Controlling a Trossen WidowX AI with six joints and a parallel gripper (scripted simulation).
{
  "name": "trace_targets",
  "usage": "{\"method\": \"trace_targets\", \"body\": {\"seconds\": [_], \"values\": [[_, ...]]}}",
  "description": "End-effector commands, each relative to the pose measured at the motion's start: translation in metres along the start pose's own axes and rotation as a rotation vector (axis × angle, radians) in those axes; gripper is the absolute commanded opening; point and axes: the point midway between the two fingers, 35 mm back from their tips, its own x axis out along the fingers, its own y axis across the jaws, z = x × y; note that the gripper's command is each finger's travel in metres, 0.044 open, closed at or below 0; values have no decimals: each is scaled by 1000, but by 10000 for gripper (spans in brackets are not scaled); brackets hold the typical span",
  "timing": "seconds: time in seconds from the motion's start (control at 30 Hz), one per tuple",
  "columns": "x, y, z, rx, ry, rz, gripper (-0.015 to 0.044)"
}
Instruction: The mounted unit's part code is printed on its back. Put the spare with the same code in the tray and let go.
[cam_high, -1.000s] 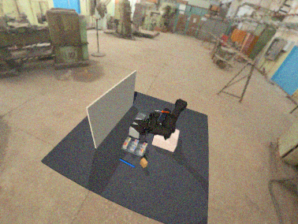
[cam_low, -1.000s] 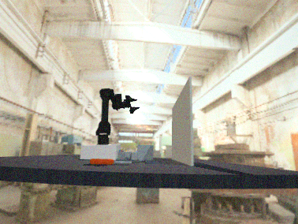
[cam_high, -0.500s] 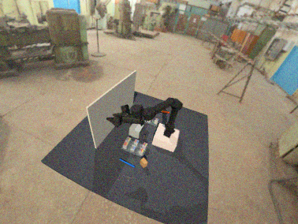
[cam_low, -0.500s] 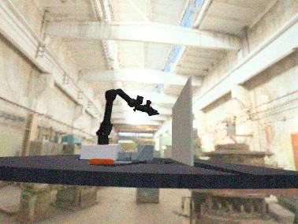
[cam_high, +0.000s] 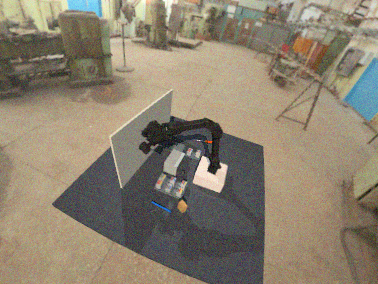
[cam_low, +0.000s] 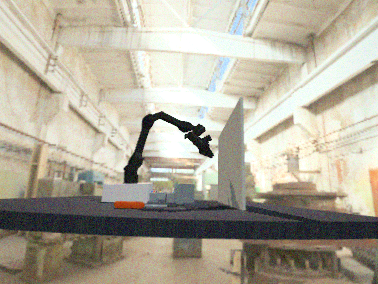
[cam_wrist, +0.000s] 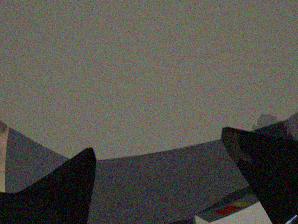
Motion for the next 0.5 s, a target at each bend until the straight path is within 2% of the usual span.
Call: {"method": "trace_targets", "body": {"seconds": [0.0, 0.33, 0.47], "values": [[24, -64, -31, -67, 296, -61, 440], [8, -159, -83, -28, 784, -32, 440], [7, -162, -84, -23, 801, -27, 440]]}}
